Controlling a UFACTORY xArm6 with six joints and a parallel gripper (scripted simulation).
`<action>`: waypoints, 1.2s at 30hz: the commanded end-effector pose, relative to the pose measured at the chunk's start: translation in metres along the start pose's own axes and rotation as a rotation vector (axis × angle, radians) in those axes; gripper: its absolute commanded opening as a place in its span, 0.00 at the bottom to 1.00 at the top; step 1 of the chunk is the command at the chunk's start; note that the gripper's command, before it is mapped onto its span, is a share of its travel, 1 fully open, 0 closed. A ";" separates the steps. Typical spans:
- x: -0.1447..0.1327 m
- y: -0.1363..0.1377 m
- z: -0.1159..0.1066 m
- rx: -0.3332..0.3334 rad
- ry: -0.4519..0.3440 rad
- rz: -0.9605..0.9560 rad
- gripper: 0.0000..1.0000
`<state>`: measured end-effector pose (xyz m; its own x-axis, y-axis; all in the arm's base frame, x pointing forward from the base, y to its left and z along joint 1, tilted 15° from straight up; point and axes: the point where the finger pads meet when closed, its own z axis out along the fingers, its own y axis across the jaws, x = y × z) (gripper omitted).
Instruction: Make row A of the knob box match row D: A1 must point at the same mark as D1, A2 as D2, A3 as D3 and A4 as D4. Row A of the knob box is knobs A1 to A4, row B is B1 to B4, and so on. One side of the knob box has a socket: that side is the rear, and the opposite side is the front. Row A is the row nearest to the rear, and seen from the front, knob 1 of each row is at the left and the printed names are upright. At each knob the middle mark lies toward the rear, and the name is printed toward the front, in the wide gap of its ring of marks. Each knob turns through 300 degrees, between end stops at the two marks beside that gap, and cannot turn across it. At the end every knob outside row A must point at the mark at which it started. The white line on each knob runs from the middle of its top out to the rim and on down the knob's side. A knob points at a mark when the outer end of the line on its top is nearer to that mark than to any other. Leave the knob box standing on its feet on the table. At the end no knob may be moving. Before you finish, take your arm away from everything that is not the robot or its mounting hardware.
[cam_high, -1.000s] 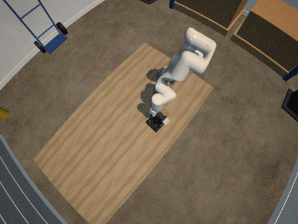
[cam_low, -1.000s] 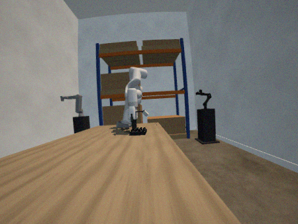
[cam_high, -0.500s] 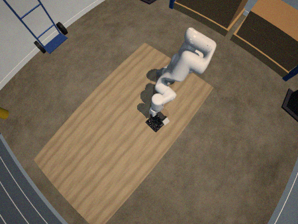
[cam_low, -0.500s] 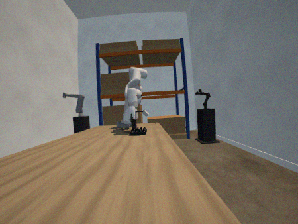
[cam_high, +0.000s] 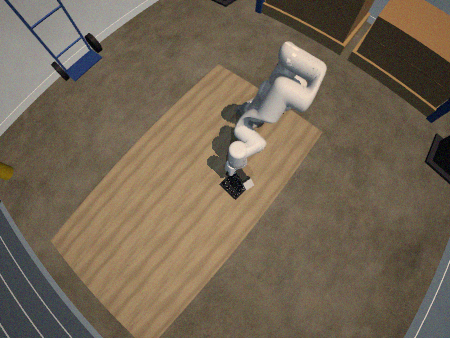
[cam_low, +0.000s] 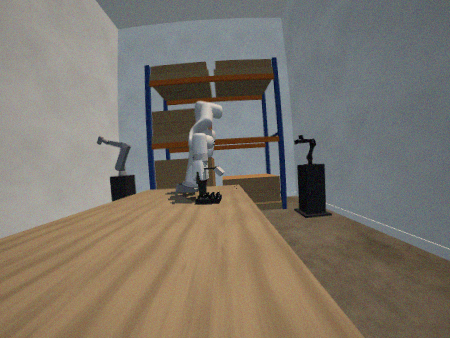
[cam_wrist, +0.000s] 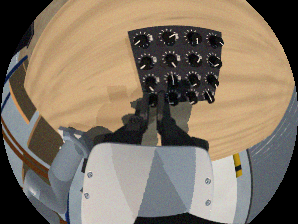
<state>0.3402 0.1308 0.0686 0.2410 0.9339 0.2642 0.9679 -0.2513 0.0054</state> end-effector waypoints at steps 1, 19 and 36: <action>0.001 0.001 -0.001 -0.003 -0.001 0.038 0.08; 0.001 0.001 -0.001 -0.003 0.000 0.373 0.08; 0.001 0.001 -0.001 -0.003 0.001 0.773 0.08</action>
<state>0.3402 0.1307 0.0685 0.8097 0.5467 0.2135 0.5822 -0.7939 -0.1754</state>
